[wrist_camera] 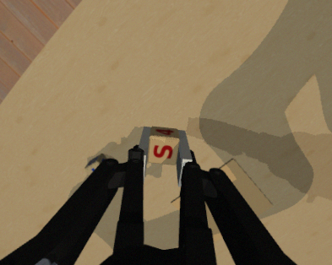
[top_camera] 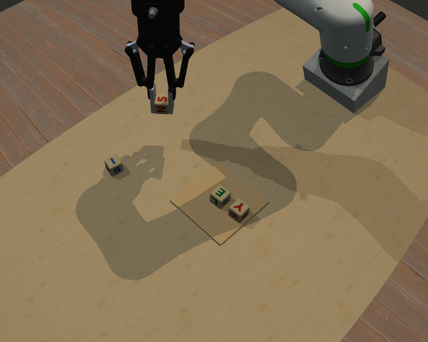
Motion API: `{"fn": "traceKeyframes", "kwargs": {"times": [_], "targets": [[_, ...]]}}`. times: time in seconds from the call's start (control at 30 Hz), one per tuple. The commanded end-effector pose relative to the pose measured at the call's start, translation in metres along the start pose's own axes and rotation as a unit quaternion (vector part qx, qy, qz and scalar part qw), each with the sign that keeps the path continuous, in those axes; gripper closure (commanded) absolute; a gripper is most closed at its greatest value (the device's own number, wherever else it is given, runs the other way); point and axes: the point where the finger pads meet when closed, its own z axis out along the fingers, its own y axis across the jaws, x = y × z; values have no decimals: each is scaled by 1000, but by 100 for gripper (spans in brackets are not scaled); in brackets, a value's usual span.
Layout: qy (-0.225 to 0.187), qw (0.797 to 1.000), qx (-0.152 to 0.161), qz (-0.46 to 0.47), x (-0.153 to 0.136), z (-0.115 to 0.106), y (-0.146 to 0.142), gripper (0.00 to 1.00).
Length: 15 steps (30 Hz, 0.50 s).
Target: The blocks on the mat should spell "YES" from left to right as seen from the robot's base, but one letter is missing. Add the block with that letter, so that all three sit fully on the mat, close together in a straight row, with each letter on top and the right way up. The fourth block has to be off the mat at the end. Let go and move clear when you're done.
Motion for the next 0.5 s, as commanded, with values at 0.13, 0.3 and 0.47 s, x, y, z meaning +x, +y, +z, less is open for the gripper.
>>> {"fn": "traceKeyframes", "kwargs": {"times": [0.13, 0.3, 0.47], "targets": [[0, 1000, 0, 0, 0, -8, 0, 84], [0, 1000, 0, -1, -1, -8, 0, 84], [3, 996, -5, -84, -26, -6, 15, 84]]}}
